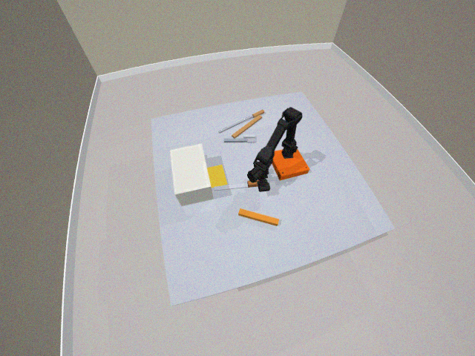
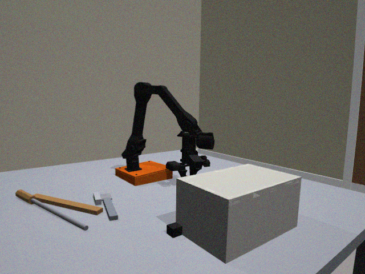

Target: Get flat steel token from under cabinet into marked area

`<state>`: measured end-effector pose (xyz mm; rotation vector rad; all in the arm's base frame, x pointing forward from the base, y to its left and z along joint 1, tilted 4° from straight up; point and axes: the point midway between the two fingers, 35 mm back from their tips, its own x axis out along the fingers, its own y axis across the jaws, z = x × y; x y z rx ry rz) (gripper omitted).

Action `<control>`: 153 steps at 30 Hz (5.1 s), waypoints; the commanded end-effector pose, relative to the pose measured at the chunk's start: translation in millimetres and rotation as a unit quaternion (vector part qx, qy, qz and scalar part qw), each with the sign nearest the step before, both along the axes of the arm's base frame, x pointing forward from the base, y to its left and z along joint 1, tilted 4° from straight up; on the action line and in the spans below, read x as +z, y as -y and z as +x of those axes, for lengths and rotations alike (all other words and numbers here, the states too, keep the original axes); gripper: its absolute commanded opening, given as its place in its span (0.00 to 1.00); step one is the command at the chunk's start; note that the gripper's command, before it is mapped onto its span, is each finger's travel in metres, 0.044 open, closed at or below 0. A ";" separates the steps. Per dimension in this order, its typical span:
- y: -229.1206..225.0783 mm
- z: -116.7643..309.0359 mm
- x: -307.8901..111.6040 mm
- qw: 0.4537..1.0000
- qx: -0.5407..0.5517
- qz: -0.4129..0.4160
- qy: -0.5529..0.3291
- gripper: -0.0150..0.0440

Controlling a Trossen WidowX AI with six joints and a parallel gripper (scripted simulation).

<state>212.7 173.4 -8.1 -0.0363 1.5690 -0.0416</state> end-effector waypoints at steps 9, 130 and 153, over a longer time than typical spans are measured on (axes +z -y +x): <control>-11.7 -5.8 2.4 1.000 -0.003 0.001 -0.001 0.25; -9.0 77.8 0.9 1.000 -0.001 0.000 0.002 0.25; -9.4 103.9 1.6 1.000 -0.001 0.000 0.003 0.25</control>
